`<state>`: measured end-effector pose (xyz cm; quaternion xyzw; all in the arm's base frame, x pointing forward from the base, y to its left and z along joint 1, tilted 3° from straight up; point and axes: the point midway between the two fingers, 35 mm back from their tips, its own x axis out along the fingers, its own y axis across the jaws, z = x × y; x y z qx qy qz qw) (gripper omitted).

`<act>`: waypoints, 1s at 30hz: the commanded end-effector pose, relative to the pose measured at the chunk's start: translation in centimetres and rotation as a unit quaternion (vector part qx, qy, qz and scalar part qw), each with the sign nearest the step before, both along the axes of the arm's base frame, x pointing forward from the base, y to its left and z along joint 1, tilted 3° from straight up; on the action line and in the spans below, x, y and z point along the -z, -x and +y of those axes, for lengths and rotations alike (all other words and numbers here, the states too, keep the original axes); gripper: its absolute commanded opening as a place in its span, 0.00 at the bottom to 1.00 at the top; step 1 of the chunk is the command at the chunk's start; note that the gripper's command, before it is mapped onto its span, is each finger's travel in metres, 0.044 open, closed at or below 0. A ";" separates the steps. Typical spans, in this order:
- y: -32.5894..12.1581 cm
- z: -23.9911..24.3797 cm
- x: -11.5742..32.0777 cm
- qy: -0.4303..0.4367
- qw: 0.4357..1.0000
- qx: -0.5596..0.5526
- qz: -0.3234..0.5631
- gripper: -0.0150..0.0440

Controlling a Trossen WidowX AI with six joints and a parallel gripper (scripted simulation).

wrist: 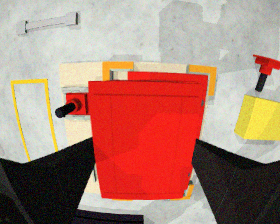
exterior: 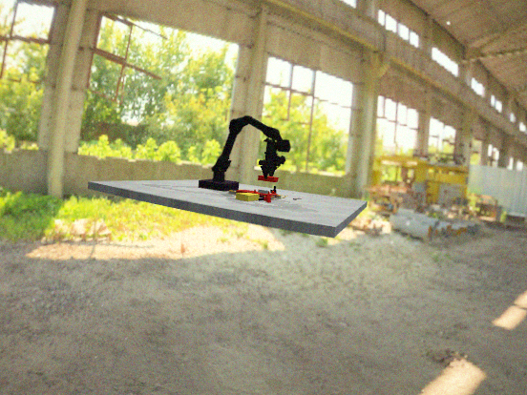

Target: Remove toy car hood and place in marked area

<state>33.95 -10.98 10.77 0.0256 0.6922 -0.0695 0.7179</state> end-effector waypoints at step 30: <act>-0.3 12.1 0.4 -0.006 1.000 0.001 -0.001 0.25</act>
